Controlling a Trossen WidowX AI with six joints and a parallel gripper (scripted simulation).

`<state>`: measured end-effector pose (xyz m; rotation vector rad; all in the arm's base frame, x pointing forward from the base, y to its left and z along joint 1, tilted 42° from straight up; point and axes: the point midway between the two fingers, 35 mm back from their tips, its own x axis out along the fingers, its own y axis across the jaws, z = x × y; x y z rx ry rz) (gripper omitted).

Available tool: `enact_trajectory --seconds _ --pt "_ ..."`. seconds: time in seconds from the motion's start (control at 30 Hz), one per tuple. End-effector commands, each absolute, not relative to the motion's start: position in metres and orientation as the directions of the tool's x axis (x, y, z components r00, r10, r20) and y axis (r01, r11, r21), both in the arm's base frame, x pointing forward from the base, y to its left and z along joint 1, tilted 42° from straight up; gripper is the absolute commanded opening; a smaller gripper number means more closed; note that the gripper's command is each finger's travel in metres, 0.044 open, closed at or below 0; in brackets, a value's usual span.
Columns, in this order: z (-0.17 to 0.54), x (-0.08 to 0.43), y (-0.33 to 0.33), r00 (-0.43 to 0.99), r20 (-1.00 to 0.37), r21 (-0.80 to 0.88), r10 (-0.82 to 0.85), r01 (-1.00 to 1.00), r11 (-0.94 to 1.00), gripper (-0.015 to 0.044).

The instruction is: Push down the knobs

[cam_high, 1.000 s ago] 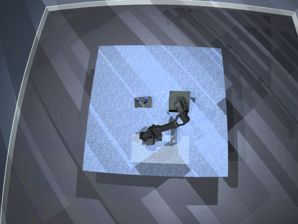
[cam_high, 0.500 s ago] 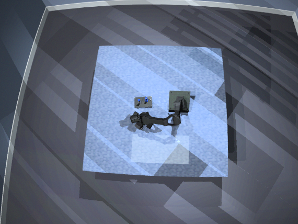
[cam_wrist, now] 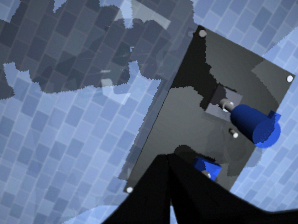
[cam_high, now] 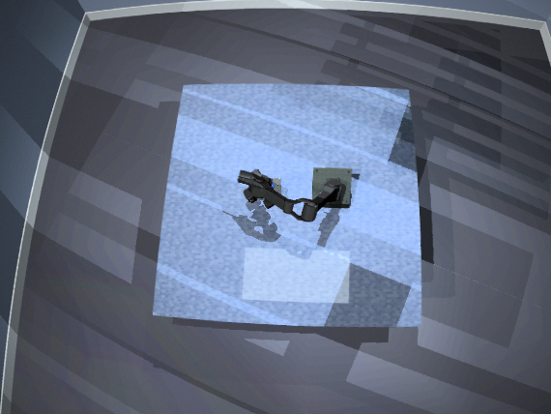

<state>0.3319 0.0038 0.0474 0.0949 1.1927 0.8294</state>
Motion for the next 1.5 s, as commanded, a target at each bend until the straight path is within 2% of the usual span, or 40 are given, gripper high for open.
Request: enact_trajectory --seconds 0.0,0.2,1.47 --pt "0.031 0.319 -0.034 0.093 -0.776 0.543 0.623 -0.404 0.736 0.0" --pt "0.016 0.301 -0.066 0.07 -0.754 0.614 0.654 -0.279 0.738 0.0" --pt "-0.014 0.304 -0.039 0.07 -0.752 0.615 0.655 -0.279 0.737 0.0"
